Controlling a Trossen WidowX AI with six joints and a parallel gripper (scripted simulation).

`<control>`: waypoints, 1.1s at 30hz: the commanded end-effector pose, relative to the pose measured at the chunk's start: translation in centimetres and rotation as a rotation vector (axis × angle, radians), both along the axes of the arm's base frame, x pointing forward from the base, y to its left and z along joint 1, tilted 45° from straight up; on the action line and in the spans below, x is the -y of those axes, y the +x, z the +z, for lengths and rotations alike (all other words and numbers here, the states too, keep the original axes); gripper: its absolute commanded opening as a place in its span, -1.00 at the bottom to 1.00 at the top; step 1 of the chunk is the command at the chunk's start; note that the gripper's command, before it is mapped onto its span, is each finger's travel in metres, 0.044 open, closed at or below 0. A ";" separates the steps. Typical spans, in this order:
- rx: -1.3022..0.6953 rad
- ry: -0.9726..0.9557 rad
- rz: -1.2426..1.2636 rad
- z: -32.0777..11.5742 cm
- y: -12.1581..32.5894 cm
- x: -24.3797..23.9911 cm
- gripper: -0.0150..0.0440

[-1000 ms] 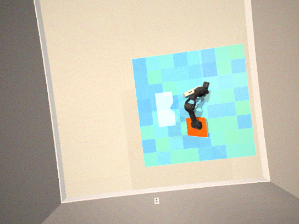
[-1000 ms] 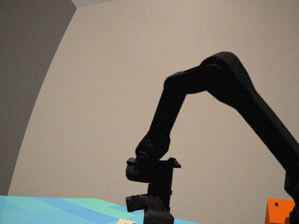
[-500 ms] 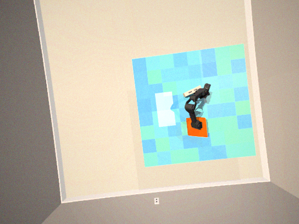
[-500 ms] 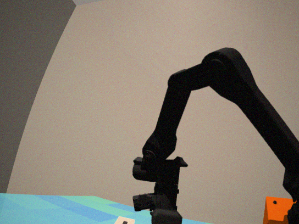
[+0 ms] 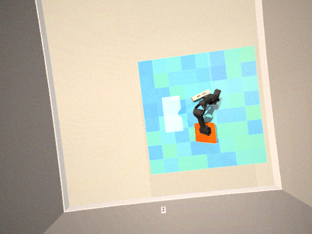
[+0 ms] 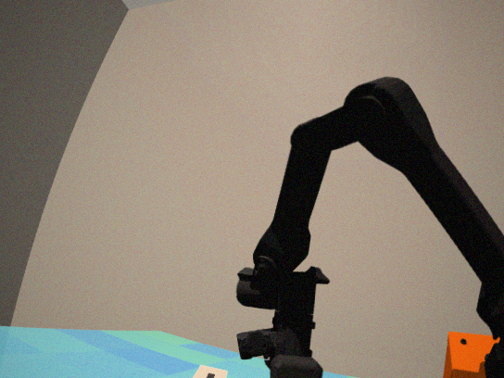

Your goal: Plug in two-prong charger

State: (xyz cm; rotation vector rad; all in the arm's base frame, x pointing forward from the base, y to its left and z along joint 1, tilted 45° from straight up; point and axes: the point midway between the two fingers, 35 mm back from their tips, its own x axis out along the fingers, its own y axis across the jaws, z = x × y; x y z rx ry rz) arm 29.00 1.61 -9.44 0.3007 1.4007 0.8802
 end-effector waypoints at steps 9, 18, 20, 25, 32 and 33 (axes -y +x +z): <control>0.396 0.208 -0.393 5.7 1.8 5.0 1.00; 0.408 0.214 -0.401 5.9 1.8 5.1 1.00; 0.408 0.214 -0.401 5.9 1.8 5.1 1.00; 0.408 0.214 -0.401 5.9 1.8 5.1 1.00; 0.408 0.214 -0.401 5.9 1.8 5.1 1.00; 0.408 0.214 -0.401 5.9 1.8 5.1 1.00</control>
